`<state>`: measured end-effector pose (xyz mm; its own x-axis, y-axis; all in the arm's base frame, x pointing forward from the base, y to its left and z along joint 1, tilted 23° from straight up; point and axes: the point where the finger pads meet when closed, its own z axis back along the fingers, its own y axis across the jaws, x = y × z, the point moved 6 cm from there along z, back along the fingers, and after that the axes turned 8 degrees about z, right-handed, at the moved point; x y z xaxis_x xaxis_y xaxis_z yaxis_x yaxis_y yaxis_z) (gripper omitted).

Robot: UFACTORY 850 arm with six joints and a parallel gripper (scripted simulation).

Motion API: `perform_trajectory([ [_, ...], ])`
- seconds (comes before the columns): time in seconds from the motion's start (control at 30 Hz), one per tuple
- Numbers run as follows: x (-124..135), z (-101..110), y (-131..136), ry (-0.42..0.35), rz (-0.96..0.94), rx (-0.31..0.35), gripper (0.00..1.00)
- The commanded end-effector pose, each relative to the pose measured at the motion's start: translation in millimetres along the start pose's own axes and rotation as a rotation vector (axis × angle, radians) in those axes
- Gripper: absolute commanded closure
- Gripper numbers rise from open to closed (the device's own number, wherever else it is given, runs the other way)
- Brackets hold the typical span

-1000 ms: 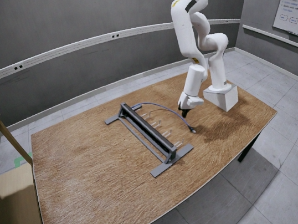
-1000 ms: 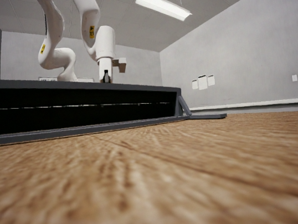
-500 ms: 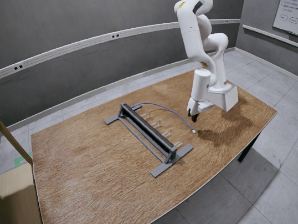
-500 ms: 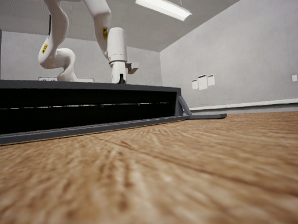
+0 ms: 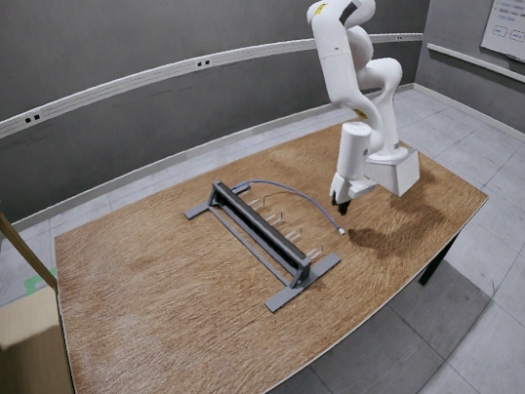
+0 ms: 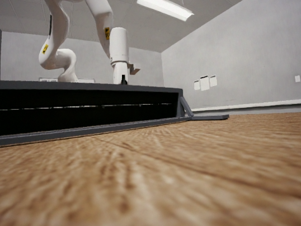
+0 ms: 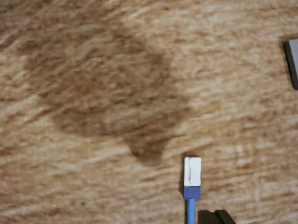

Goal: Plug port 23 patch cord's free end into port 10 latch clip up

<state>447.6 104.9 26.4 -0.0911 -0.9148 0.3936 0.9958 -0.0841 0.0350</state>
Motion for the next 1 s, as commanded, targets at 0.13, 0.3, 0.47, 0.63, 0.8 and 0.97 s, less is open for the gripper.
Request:
perform_trajectory([
  [0.13, -0.3, 0.6, 0.7, 0.001, 0.000, 0.001, 1.00],
  [0.3, -0.3, 0.6, 0.7, 0.001, 0.000, 0.001, 1.00],
  [0.47, -0.3, 0.6, 0.7, 0.001, 0.000, 0.001, 1.00],
  [0.63, -0.4, 0.6, 0.7, 0.001, 0.000, 0.001, 1.00],
  [0.8, -2.0, 0.2, 0.8, 0.001, -0.004, 0.002, 1.00],
  [0.97, -3.2, -0.1, 0.9, 0.000, -0.006, 0.002, 0.61],
])
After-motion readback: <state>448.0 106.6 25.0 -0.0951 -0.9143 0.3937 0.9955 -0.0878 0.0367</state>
